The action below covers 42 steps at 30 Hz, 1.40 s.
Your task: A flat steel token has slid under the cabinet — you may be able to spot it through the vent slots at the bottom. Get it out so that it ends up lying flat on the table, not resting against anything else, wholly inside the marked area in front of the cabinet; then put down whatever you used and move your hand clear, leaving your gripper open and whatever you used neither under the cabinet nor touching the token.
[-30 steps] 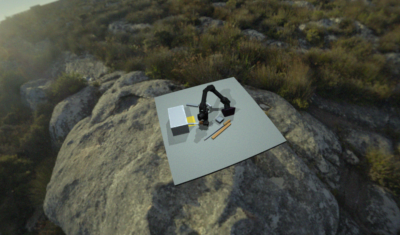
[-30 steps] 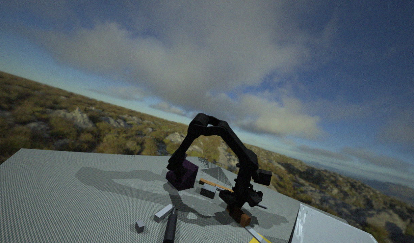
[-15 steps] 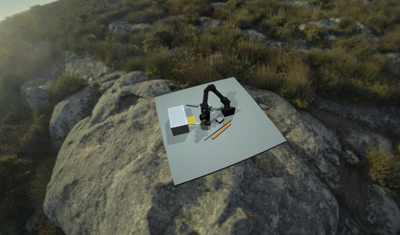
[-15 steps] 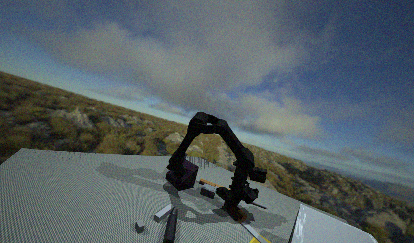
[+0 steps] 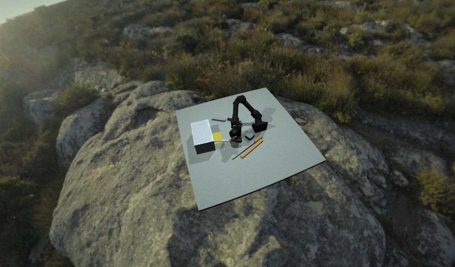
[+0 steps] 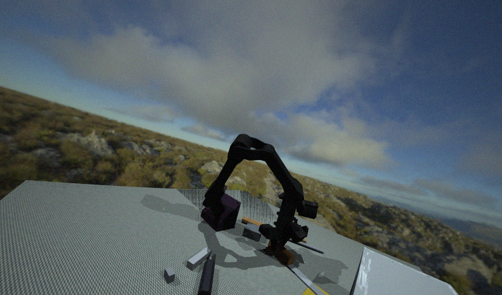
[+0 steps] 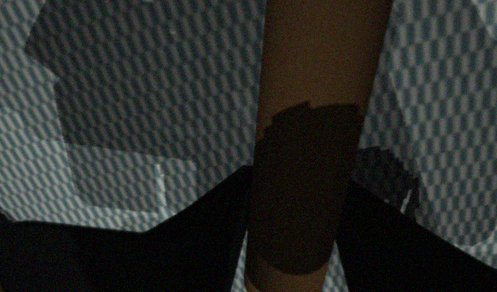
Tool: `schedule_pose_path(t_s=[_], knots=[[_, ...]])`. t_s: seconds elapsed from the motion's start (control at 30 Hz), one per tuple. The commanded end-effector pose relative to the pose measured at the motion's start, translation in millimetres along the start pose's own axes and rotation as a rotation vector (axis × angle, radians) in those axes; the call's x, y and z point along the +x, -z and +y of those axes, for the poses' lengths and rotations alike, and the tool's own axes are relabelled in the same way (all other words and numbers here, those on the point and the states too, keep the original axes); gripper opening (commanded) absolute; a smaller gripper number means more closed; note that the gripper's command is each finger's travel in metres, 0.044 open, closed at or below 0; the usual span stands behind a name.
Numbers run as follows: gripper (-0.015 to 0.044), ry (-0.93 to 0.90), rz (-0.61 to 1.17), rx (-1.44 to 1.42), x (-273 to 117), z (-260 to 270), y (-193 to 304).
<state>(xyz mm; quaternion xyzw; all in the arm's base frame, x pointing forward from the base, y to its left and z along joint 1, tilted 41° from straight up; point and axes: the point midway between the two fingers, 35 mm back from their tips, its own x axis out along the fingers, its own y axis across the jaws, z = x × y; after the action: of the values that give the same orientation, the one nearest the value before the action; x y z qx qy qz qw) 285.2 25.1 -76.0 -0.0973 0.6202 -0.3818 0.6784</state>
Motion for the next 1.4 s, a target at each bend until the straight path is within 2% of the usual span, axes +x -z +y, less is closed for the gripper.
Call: schedule_pose_path(t_s=[0.0,0.47,1.37], knots=[[0.0000,0.003,0.004,-0.002,0.9,-0.3,11.1],[0.0000,0.003,0.005,-0.003,0.9,2.1,35.0],[0.0000,0.003,0.004,-0.077,-2.6,-18.8,31.1]])
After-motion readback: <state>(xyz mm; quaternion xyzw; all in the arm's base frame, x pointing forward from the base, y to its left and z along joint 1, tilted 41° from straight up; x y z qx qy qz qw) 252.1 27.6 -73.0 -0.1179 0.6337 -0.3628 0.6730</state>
